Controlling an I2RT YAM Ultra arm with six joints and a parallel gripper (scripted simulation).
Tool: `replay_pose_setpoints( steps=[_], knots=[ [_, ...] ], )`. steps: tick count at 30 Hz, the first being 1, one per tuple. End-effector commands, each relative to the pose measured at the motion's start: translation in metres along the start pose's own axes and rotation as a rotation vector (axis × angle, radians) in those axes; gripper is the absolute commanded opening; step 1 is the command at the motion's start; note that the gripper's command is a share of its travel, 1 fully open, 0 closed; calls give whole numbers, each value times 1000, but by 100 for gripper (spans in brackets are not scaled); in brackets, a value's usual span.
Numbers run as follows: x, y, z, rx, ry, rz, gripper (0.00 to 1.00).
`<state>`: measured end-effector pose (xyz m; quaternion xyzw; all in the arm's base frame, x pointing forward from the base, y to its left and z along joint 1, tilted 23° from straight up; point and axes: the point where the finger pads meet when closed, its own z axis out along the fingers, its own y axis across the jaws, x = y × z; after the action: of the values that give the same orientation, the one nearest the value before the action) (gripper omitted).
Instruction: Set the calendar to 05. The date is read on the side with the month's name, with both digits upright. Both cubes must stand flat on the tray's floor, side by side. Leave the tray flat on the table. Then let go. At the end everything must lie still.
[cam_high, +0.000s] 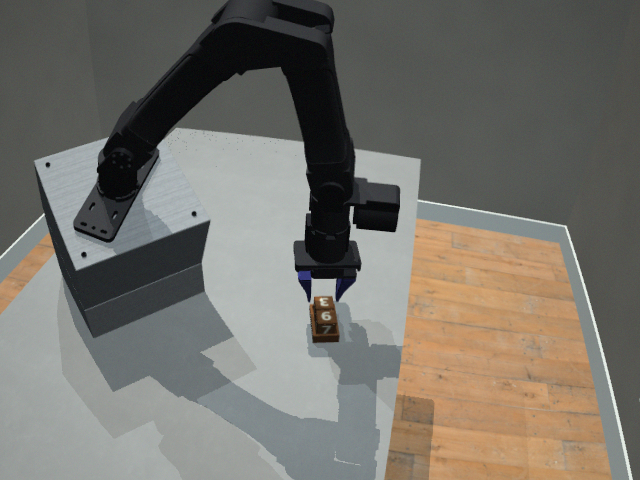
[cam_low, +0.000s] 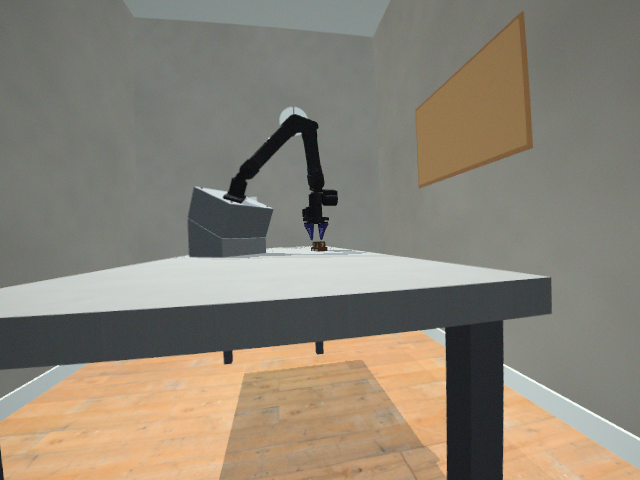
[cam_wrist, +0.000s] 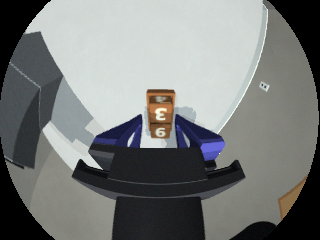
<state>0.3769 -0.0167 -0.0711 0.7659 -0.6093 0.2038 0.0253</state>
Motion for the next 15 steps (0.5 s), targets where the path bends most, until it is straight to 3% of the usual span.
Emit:
replay_pose_setpoints(
  steps=[1,15],
  knots=[
    [-3,-7,-4,18,-12,-2,47],
    [-5,-10,-4,18,-12,-2,47]
  ],
)
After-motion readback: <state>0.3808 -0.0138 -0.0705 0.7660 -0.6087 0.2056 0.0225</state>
